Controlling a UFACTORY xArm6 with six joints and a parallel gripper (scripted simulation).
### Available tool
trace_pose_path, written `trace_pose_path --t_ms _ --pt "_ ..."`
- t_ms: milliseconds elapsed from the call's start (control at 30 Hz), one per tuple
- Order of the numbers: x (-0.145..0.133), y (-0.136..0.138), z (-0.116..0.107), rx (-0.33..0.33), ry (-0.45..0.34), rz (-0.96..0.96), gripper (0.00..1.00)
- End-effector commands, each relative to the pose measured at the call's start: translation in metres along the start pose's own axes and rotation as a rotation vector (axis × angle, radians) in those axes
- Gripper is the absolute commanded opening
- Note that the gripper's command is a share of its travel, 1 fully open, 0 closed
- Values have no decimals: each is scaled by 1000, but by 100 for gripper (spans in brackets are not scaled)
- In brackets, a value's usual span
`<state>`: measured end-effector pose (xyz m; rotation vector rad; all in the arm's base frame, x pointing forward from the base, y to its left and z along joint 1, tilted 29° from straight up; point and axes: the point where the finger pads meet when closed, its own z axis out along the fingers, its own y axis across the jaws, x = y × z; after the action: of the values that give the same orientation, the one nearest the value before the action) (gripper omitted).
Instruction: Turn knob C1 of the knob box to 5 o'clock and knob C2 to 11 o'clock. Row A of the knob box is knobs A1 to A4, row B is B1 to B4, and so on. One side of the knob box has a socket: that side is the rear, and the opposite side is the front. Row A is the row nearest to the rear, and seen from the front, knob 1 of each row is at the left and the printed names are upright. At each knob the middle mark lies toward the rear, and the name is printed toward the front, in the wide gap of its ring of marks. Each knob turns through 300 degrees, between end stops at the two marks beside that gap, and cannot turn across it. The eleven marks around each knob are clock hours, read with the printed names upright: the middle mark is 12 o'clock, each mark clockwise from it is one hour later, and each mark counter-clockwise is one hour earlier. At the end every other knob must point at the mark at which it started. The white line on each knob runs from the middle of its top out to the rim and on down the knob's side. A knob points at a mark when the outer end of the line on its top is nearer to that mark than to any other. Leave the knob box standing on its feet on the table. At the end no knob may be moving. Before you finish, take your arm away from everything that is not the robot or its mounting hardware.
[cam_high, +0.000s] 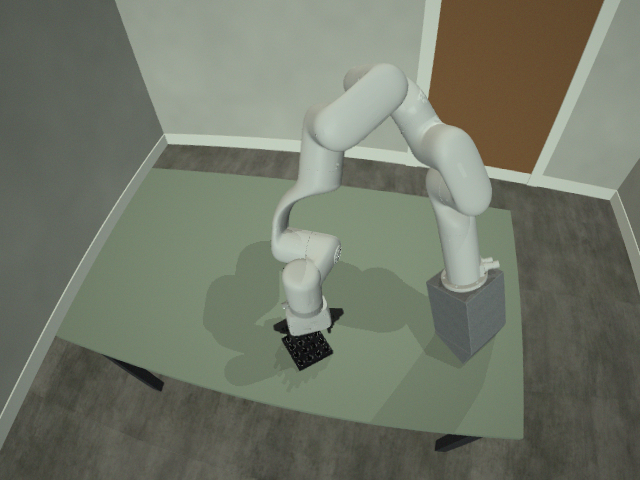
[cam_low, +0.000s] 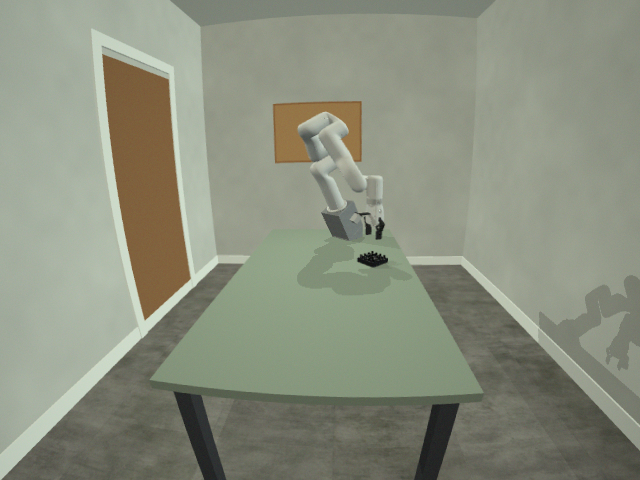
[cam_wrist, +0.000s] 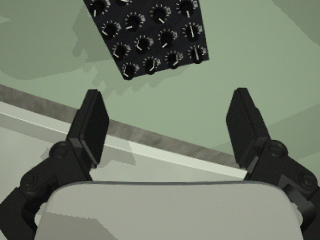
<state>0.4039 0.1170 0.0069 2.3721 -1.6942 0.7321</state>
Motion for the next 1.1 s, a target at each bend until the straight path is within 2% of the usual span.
trace_pose_path --t_ms 0,367,1067 --pt "1 -1 -27 0 0 0 100" --pt "1 -1 -65 0 0 0 100" --pt "1 -1 -66 0 0 0 100"
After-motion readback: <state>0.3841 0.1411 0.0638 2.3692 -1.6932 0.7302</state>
